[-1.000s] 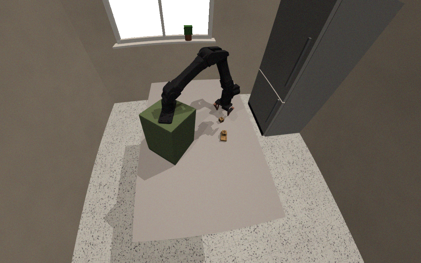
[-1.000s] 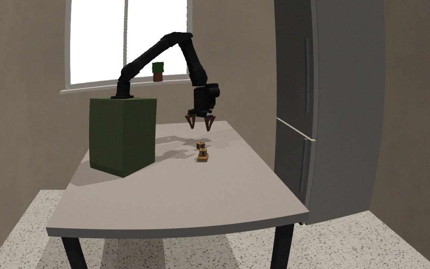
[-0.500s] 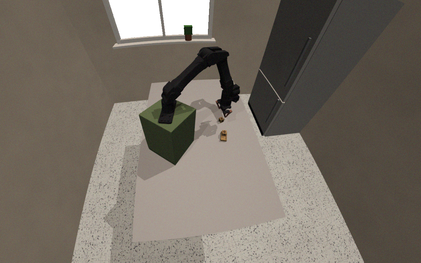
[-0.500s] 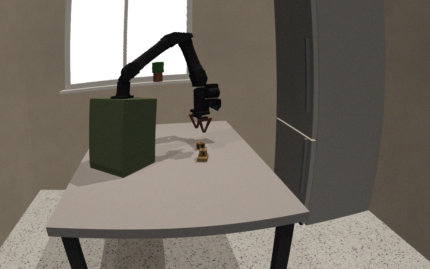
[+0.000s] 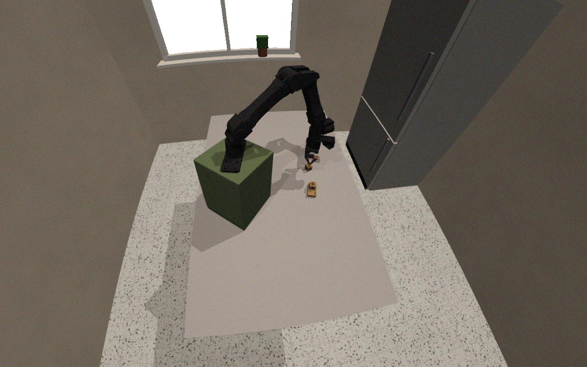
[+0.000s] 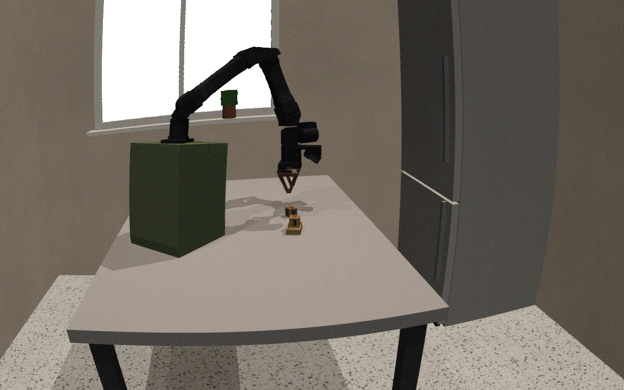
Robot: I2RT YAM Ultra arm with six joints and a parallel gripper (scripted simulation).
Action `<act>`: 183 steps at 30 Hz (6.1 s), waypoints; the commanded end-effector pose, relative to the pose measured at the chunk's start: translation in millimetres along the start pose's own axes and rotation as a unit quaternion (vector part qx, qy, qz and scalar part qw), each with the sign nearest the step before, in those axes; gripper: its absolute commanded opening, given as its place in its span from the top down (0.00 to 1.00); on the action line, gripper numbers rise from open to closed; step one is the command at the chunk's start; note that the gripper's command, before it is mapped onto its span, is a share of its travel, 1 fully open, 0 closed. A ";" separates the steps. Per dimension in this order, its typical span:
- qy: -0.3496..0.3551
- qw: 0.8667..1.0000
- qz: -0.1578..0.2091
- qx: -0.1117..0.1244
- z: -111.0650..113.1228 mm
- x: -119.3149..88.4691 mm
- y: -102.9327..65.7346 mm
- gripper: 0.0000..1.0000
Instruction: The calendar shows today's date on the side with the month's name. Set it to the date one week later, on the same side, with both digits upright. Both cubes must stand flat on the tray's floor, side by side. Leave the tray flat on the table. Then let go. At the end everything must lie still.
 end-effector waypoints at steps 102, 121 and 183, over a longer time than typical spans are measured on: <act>0.454 0.891 -0.003 0.004 1.2 3.3 25.4 0.53; 0.454 0.891 -0.003 0.004 1.7 4.3 46.9 0.53; 0.454 0.891 -0.003 0.004 1.7 4.4 32.0 0.53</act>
Point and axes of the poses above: the point where the finger pads meet when closed, its own y axis out along the fingers, its own z axis across the jaws, x = y × z, the point moved 7 cm from there along -y, back along the fingers, and after that the axes turned 14 degrees about -y, right-handed, at the moved point
